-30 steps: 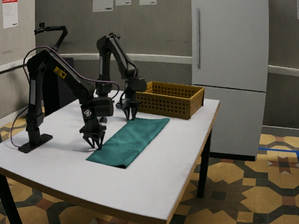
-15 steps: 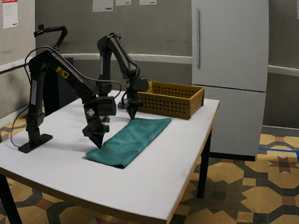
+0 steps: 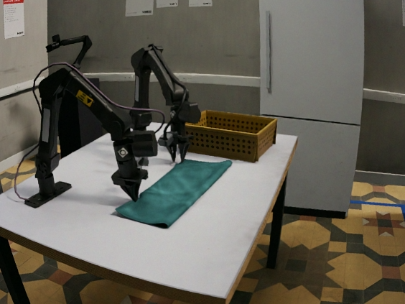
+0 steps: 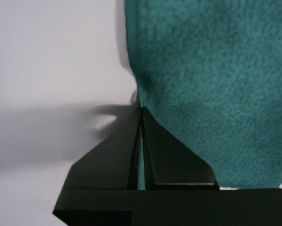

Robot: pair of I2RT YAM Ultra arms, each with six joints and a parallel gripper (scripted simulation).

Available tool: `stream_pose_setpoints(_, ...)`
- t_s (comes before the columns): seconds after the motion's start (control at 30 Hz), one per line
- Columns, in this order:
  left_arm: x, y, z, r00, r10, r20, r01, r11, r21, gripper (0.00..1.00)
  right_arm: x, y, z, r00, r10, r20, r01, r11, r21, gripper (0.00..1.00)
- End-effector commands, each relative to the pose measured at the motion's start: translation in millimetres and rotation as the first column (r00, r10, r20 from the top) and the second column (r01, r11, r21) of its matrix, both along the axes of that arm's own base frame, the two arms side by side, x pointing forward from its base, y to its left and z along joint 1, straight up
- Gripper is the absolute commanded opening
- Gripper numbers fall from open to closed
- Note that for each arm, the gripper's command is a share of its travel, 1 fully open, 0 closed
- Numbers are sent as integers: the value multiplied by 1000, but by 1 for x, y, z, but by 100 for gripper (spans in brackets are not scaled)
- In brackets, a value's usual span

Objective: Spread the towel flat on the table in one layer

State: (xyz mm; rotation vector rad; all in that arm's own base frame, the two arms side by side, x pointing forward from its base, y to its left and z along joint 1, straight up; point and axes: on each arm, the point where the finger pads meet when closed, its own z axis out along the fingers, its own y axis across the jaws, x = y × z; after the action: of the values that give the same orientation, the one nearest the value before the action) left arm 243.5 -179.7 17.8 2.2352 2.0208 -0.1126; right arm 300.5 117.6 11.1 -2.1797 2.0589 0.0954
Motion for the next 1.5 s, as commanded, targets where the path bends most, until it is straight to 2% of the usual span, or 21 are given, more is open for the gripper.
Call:
stream_pose_setpoints(0.0, 3, -7, 15, 1000, 2, 15, -2, 1000, -27, 34, -17, -3, -8, 998, -6, -59, 5, 1000, -9, 0)
stream_pose_setpoints(0.17, 2, -7, 13, 1000, 2, 9, -2, 1000, -23, 34, -17, -3, -8, 998, -6, -59, 5, 1000, -9, 0)
stream_pose_setpoints(0.23, 21, -1, 4, 1000, 4, 23, -4, 1000, -18, 34, -17, -3, -8, 998, -6, -59, 5, 1000, -9, 0)
stream_pose_setpoints(0.67, 18, -6, 14, 999, -11, 37, 12, 999, -31, 34, -17, -3, -8, 998, -6, -59, 5, 1000, -9, 0)
stream_pose_setpoints(0.7, 7, 6, -14, 1000, 0, -16, 0, 1000, 1, 34, -17, -3, -8, 998, -6, -59, 5, 1000, -9, 0)
stream_pose_setpoints(0.8, 5, 2, -16, 1000, -7, -17, 7, 1000, 1, 34, -17, -3, -8, 998, -6, -59, 5, 1000, -9, 0)
stream_pose_setpoints(0.9, 17, -8, -5, 1000, -2, 18, 2, 1000, -21, 34, -17, -3, -8, 998, -6, -59, 5, 1000, -9, 0)
stream_pose_setpoints(1.07, 10, -5, -11, 1000, -2, 1, 2, 1000, -11, 34, -17, -3, -8, 998, -6, -59, 5, 1000, -9, 0)
stream_pose_setpoints(1.1, 24, -5, -7, 1000, 6, 20, -5, 1000, -21, 34, -17, -3, -8, 998, -6, -59, 5, 1000, -9, 0)
stream_pose_setpoints(1.43, 18, -2, -12, 1000, 6, 5, -6, 1000, -12, 34, -17, -3, -8, 998, -6, -59, 5, 1000, -9, 0)
stream_pose_setpoints(1.47, 18, -2, -12, 1000, 6, 5, -6, 1000, -12, 27, -17, -3, -8, 998, -6, -59, 5, 1000, -9, 0)
